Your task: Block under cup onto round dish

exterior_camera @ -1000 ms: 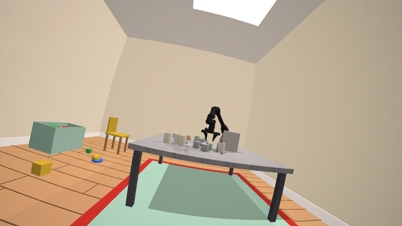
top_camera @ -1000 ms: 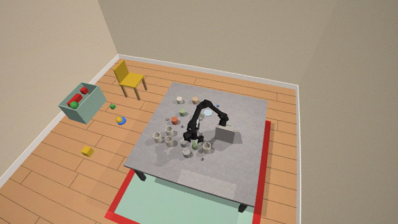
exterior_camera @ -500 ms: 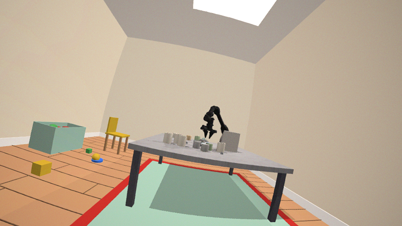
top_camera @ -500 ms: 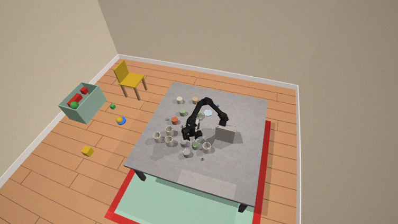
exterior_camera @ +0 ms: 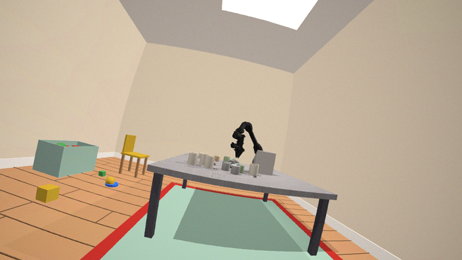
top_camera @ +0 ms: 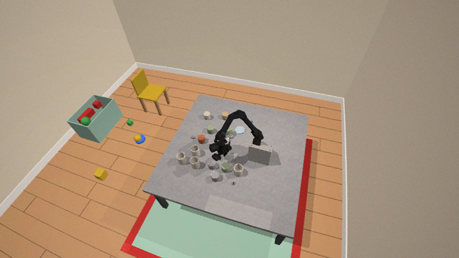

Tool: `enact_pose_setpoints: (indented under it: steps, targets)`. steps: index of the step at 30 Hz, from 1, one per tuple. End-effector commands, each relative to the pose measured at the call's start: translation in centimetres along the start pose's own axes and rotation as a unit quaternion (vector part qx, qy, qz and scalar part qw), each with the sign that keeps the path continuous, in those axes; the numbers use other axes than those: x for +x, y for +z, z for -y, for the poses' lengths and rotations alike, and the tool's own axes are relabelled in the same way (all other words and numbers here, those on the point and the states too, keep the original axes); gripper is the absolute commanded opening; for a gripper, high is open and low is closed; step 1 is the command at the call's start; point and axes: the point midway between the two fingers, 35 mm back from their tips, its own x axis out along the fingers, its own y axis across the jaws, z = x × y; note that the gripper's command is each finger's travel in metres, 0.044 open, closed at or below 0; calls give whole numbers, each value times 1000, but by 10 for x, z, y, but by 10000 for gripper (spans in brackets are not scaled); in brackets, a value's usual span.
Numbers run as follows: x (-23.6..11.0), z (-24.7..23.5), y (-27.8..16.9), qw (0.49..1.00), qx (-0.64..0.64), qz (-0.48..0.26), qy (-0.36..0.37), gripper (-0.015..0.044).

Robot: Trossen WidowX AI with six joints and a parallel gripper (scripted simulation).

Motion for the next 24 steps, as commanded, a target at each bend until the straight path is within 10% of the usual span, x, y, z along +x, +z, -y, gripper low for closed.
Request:
enact_pose_setpoints:
  steps: [1, 24]
  targets:
    - [0, 8, 4, 998, -65, 0, -8, 260]
    - [-10, 43, 29, 894, -446, -6, -25, 260]
